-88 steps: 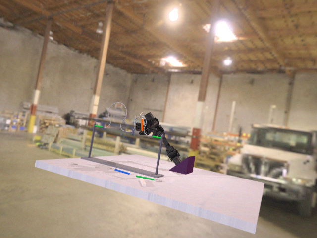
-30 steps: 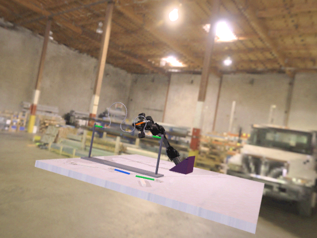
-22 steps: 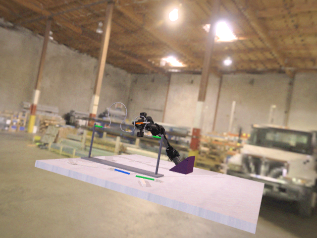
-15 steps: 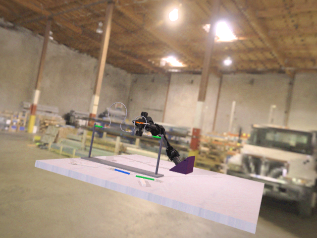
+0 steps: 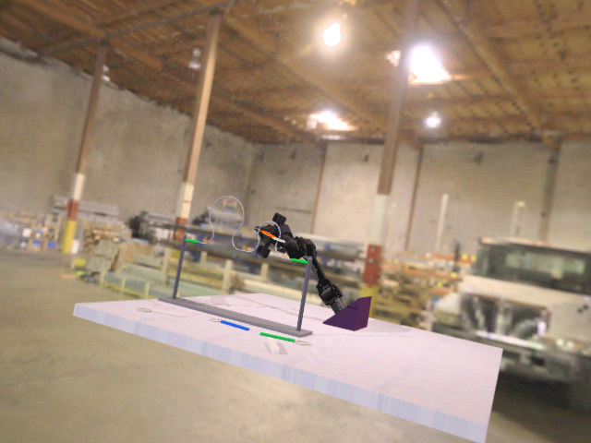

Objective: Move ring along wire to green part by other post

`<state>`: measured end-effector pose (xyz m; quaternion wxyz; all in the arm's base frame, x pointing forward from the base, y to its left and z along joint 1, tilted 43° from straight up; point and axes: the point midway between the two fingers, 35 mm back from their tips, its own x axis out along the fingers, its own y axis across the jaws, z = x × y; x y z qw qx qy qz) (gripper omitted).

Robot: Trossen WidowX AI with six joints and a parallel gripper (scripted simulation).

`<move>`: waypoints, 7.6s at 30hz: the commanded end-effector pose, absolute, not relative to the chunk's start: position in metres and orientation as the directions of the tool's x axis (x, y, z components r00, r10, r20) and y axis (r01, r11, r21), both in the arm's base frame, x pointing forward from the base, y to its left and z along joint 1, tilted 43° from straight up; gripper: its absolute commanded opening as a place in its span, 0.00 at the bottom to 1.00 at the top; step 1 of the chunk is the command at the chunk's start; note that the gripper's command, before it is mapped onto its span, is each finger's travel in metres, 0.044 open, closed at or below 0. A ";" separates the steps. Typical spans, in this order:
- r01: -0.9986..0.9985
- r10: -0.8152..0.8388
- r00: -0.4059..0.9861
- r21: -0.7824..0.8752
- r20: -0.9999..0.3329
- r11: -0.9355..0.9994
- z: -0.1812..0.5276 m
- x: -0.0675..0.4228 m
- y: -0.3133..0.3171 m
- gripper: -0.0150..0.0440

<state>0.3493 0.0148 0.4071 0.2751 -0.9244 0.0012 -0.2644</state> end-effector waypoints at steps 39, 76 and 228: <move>0.150 -0.377 0.872 -0.904 0.312 -0.401 0.326 0.354 -0.058 0.00; 0.135 -0.398 0.916 -0.898 -0.047 0.418 0.196 0.367 -0.053 0.00; 0.119 -0.346 0.921 -0.712 -0.181 0.692 0.114 0.322 0.024 0.53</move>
